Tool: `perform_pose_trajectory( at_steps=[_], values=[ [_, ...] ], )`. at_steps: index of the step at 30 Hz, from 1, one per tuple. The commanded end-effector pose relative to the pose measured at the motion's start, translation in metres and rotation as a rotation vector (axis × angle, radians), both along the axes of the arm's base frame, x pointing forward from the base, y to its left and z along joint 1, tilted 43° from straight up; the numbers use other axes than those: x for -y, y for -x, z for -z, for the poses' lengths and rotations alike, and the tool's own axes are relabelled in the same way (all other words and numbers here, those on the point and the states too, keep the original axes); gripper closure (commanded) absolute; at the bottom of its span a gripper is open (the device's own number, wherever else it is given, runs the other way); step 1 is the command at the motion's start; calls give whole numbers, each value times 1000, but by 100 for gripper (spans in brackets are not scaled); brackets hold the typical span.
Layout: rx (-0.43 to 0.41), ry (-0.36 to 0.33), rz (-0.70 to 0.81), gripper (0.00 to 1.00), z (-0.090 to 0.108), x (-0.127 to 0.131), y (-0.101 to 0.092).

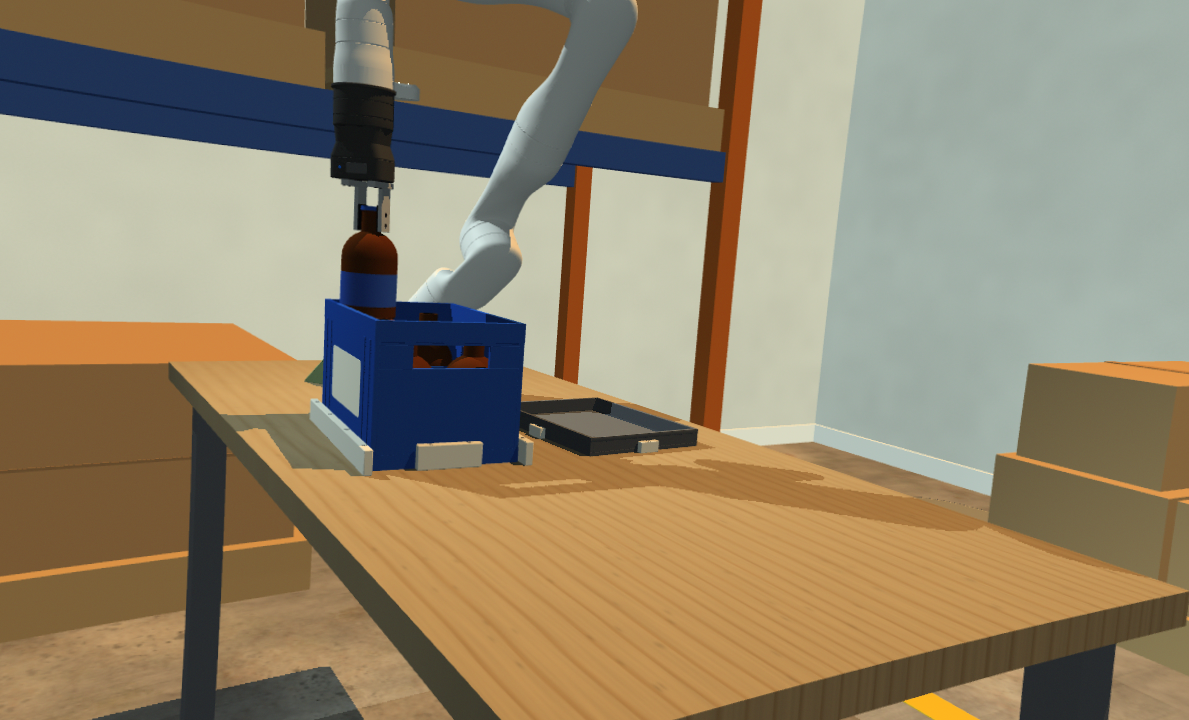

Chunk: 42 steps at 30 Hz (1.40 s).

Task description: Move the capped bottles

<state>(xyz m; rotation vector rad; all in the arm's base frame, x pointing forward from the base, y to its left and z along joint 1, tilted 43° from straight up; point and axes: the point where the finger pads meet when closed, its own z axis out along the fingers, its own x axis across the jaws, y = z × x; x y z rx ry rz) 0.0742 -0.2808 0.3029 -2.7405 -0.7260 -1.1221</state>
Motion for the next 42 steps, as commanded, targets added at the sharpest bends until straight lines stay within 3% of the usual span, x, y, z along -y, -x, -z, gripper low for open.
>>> perform_pose_trajectory(
  at_steps=[1,16,42],
  values=[
    [0,1,1,100,-3,1,3],
    [-1,4,4,100,-23,10,22],
    [0,0,6,100,-66,-22,-12]
  ],
)
